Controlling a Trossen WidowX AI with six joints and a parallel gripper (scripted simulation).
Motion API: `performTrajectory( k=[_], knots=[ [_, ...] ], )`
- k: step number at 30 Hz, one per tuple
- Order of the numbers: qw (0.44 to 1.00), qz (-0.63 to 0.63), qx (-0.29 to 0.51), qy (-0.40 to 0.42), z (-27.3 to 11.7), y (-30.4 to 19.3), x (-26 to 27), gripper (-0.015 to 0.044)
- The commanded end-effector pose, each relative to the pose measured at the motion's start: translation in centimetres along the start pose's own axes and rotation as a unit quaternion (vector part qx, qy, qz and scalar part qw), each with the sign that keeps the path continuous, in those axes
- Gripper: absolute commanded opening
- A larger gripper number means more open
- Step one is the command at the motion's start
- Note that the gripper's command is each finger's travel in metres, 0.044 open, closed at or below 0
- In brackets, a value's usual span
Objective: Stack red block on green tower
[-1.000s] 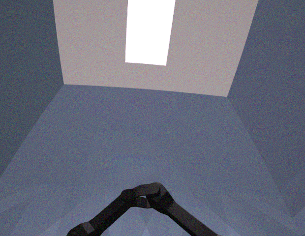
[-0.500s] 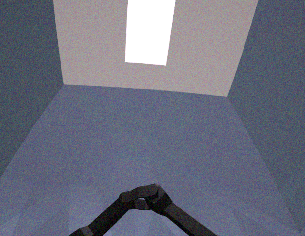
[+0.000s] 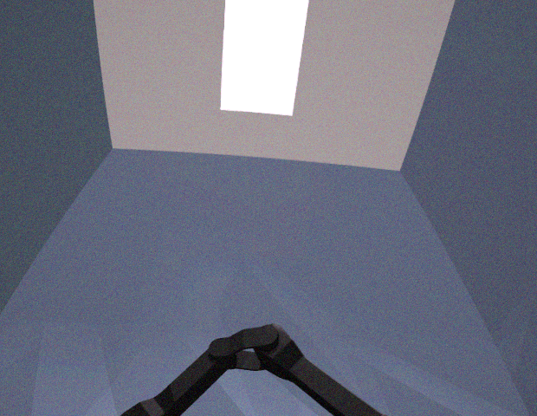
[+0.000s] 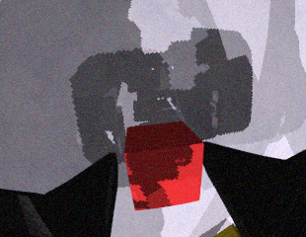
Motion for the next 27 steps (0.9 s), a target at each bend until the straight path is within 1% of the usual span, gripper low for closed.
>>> performTrajectory(
  k=[1, 2, 8, 11, 12, 27],
  knots=[
    [1.0, 0.001, 0.0, 0.0, 0.0, 0.0, 0.0, 0.0151],
    [1.0, 0.001, 0.0, 0.0, 0.0, 0.0, 0.0, 0.0125],
    [1.0, 0.001, 0.0, 0.0, 0.0, 0.0, 0.0, 0.0085],
    [1.0, 0.0, 0.0, 0.001, -0.7, 0.0, 0.0, 0.0006],
    [1.0, 0.0, 0.0, 0.001, -1.2, 0.0, 0.0, 0.0],
    [1.0, -0.001, 0.001, 0.002, -8.0, 0.1, 0.0, 0.0]
  ],
)
Point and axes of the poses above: the point midway between the two fingers, 35 mm back from their tips, its own z axis out along the fingers, its own x axis across the jaws, y = z × x, the point moved 5 cm from there along -z, back along the fingers, and after that the axes turned 11 degrees about z, right-handed, at the moved point
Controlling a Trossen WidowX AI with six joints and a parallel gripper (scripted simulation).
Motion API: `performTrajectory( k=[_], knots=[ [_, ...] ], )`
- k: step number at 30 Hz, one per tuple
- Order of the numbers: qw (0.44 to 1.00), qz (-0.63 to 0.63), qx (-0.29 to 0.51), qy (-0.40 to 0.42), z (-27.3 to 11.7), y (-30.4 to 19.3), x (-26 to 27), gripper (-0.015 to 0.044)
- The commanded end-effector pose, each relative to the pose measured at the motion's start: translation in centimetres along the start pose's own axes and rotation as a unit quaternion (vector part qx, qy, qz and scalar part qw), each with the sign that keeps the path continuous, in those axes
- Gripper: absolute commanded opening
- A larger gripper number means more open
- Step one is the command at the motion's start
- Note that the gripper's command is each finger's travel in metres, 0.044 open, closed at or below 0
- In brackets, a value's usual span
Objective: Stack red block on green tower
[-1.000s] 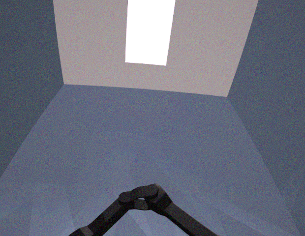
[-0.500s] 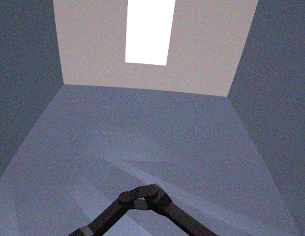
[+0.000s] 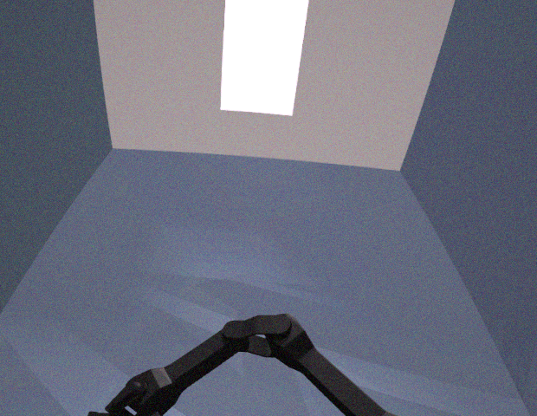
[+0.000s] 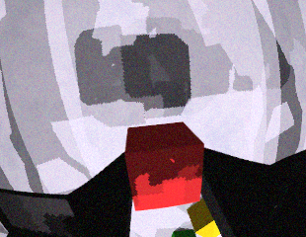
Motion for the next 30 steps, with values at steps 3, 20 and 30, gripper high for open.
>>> performTrajectory(
  k=[3, 20, 30],
  knots=[
    [1.0, 0.001, -0.006, 0.005, -3.5, 0.1, 0.1, 0.0],
    [1.0, 0.001, -0.006, 0.005, -6.0, 0.0, -0.1, 0.0],
    [1.0, 0.001, -0.004, 0.005, -7.0, -3.3, -0.9, 0.0]
  ],
)
Point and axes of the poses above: the point midway between the two fingers, 35 mm back from their tips, its own z axis out along the fingers, its own x axis across the jaws, y = z × x, the point moved 5 cm from there along -z, back along the fingers, and after that the axes turned 11 degrees about z, right-handed, at the moved point
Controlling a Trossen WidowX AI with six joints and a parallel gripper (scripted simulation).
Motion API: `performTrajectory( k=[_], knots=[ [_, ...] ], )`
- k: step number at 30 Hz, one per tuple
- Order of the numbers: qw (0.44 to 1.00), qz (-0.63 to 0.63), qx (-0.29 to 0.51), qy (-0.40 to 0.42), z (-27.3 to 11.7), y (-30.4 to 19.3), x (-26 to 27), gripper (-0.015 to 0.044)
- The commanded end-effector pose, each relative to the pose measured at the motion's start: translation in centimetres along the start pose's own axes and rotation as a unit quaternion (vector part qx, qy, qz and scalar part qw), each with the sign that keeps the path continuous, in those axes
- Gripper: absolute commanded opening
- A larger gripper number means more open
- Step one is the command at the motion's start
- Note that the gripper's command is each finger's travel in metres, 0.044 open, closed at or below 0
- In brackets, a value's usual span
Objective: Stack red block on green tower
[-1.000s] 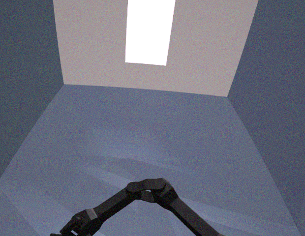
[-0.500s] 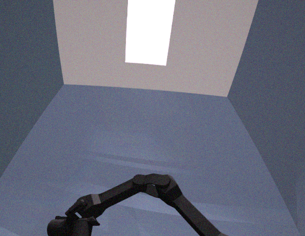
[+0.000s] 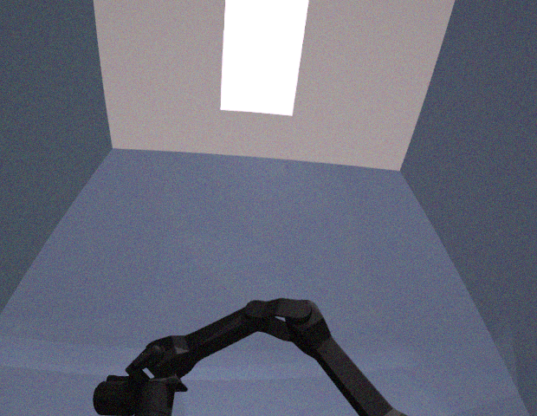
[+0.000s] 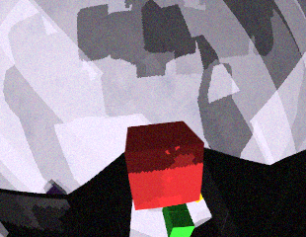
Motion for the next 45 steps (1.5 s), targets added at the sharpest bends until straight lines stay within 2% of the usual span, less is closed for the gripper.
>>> performTrajectory(
  k=[1, 22, 45],
  knots=[
    [1.0, 0.001, -0.003, 0.004, -0.7, -1.5, -0.4, 0.0],
    [1.0, 0.0, 0.0, 0.003, -1.2, -9.2, -3.1, 0.0],
    [1.0, 0.002, 0.004, 0.001, 0.7, -17.4, -6.7, 0.0]
  ],
)
Point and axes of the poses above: the point midway between the two fingers, 35 mm back from their tips, its own z axis out along the fingers, its own x axis across the jaws, y = z × x, the point moved 5 cm from there along -z, back along the fingers, and after that the axes turned 11 degrees about z, right-handed, at the moved point
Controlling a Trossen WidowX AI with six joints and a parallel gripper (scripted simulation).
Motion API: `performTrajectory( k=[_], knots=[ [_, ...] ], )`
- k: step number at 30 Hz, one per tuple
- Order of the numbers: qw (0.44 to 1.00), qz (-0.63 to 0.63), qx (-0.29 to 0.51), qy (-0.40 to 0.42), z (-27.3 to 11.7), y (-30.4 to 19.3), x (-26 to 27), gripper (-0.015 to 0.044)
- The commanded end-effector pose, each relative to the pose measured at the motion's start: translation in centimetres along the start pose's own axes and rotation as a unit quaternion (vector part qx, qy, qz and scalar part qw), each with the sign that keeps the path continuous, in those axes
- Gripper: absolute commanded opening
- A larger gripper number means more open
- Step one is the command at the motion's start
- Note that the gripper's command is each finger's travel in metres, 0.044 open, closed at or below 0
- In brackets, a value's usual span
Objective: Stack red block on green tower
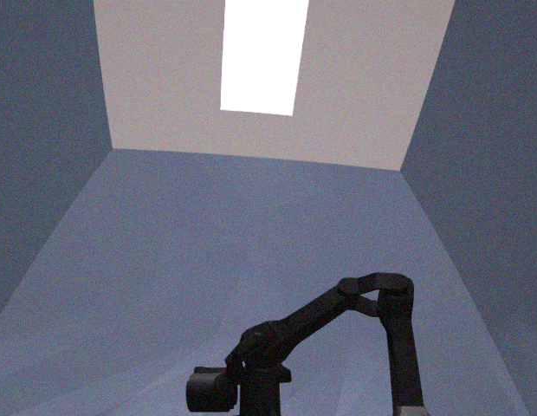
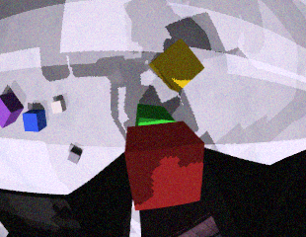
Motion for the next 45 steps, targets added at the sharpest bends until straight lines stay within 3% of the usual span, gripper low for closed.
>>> performTrajectory(
  k=[1, 20, 45],
  knots=[
    [1.0, 0.002, -0.002, 0.004, 0.3, -1.0, -0.5, 0.0],
    [1.0, 0.002, -0.002, 0.003, 5.1, -1.1, -0.5, 0.0],
    [1.0, 0.002, -0.002, 0.003, 5.2, -1.1, -0.5, 0.0]
  ],
)
Point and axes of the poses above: the point midway between the two fingers, 35 mm back from their tips, its own z axis out along the fingers, its own x axis across the jaws, y = z × x, the point moved 5 cm from there along -z, back along the fingers, and after that the axes turned 11 degrees about z, right-handed, at the moved point
